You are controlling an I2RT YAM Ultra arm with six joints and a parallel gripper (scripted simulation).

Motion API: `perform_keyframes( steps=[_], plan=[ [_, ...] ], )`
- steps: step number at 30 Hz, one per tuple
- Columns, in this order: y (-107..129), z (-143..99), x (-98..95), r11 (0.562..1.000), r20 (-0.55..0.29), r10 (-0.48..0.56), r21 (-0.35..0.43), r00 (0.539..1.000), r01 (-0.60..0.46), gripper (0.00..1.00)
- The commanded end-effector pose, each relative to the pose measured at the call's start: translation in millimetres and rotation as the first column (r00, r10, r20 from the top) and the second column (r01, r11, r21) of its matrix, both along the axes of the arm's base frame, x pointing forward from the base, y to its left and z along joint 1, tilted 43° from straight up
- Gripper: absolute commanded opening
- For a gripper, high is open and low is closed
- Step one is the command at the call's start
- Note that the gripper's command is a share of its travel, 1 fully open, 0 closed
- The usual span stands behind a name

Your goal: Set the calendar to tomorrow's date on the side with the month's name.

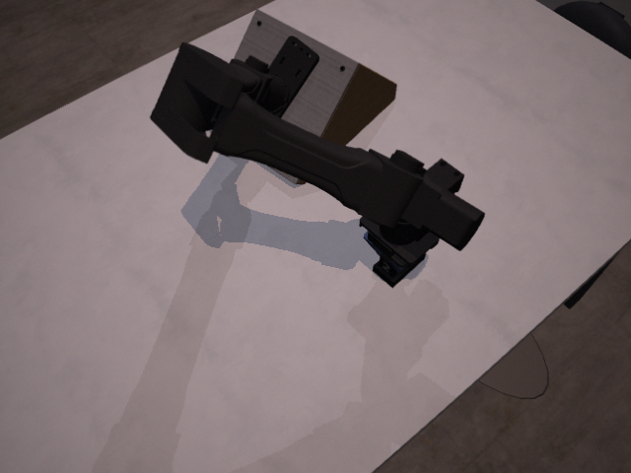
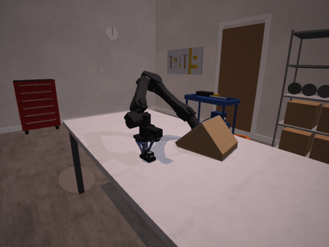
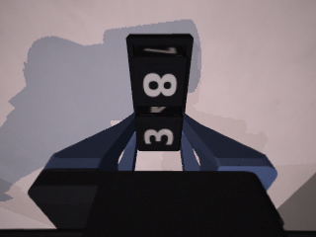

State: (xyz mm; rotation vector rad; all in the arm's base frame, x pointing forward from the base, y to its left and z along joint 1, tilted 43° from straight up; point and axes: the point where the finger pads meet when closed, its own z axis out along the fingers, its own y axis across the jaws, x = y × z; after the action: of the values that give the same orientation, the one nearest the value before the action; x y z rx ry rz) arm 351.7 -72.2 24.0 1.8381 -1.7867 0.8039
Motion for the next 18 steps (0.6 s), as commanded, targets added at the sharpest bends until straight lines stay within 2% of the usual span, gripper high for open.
perform_keyframes(
  steps=[1,18],
  plan=[
    [2.3,1.2,2.1,1.0,0.006,0.01,0.002,1.0,-0.01,0.27],
    [-1.7,-3.0,2.8,1.0,0.006,0.01,0.002,1.0,-0.01,0.27]
  ],
)
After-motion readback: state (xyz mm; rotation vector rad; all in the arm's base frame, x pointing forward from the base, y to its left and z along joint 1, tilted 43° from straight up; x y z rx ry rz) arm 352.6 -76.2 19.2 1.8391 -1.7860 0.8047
